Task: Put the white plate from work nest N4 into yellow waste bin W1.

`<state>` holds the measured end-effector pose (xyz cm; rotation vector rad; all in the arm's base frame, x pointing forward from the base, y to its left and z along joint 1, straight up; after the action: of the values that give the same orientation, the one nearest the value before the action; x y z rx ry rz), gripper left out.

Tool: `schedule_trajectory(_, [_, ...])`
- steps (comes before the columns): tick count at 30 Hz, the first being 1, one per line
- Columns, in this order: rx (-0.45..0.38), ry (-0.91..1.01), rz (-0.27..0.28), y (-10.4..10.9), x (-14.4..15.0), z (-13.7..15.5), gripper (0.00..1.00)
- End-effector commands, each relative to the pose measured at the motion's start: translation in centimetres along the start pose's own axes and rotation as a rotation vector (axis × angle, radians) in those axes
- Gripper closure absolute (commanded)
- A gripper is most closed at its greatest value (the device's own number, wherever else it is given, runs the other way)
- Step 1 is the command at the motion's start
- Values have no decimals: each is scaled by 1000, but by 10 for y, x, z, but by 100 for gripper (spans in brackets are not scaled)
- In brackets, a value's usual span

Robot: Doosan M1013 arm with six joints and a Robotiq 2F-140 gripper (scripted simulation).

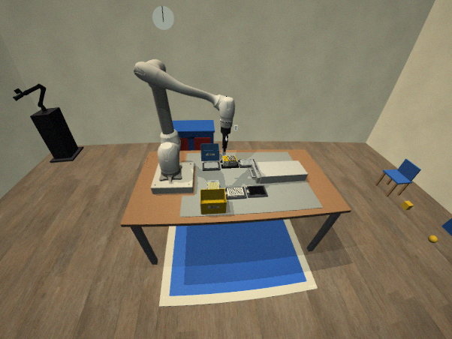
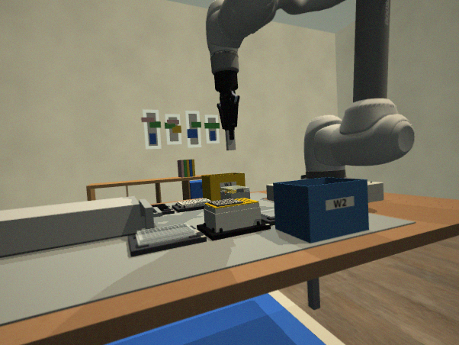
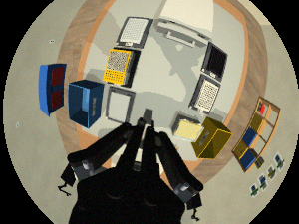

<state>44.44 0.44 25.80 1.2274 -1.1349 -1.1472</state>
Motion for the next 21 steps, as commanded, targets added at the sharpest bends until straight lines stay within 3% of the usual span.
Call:
schedule_trajectory(1, [26, -47, -13, 1, 11, -3, 90])
schedule_trajectory(10, [26, -47, -13, 6, 44, -18, 90])
schedule_trajectory(21, [26, -47, -13, 6, 46, -19, 90])
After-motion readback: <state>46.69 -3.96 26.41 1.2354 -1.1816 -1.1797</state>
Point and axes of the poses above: the point where the finger pads meet when closed, its own y axis back along the fingers, its own x axis across the jaws, z = x × y, the point moved 7 cm from there along y, back along the fingers, and after that the axes turned 7 degrees about y, right-handed, at the moved point
